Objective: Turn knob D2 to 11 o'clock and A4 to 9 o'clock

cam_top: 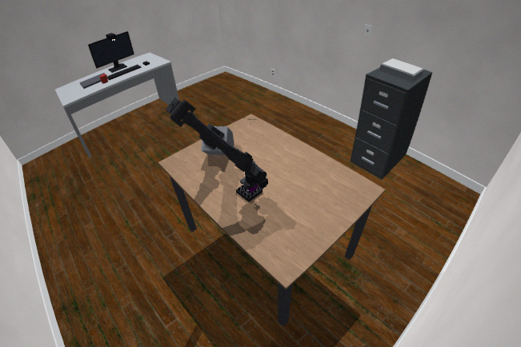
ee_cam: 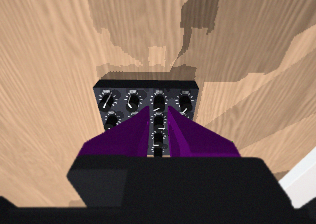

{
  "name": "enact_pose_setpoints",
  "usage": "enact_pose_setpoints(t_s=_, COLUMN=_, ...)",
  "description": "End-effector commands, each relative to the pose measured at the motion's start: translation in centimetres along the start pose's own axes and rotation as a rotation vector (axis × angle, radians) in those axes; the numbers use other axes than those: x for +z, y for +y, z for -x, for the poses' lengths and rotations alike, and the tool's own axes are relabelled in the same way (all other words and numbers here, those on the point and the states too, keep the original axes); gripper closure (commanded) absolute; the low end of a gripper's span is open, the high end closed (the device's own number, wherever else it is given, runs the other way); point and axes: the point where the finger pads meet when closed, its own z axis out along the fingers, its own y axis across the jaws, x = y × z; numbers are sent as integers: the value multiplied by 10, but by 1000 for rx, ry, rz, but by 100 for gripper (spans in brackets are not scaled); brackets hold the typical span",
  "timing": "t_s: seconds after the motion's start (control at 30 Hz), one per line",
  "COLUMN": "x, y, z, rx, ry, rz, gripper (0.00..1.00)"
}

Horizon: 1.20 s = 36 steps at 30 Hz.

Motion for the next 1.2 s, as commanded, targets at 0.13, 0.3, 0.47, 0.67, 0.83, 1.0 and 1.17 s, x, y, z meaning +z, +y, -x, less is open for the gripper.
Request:
enact_pose_setpoints(t_s=0.13, x=2, y=-1, z=2, rx=-5, ry=-11, rz=0, gripper=82)
enact_pose_setpoints(t_s=0.3, x=2, y=2, z=2, rx=-11, ry=-12, rz=3, gripper=82)
enact_pose_setpoints(t_s=0.47, x=2, y=2, z=2, rx=-11, ry=-12, rz=3, gripper=82)
enact_pose_setpoints(t_s=0.67, x=2, y=2, z=2, rx=-11, ry=-12, rz=3, gripper=82)
enact_pose_setpoints(t_s=0.83, x=2, y=2, z=2, rx=-11, ry=-12, rz=3, gripper=82)
enact_pose_setpoints(t_s=1.0, x=2, y=2, z=2, rx=-11, ry=-12, rz=3, gripper=82)
enact_pose_setpoints(t_s=1.17, x=2, y=2, z=2, rx=-11, ry=-12, rz=3, gripper=82)
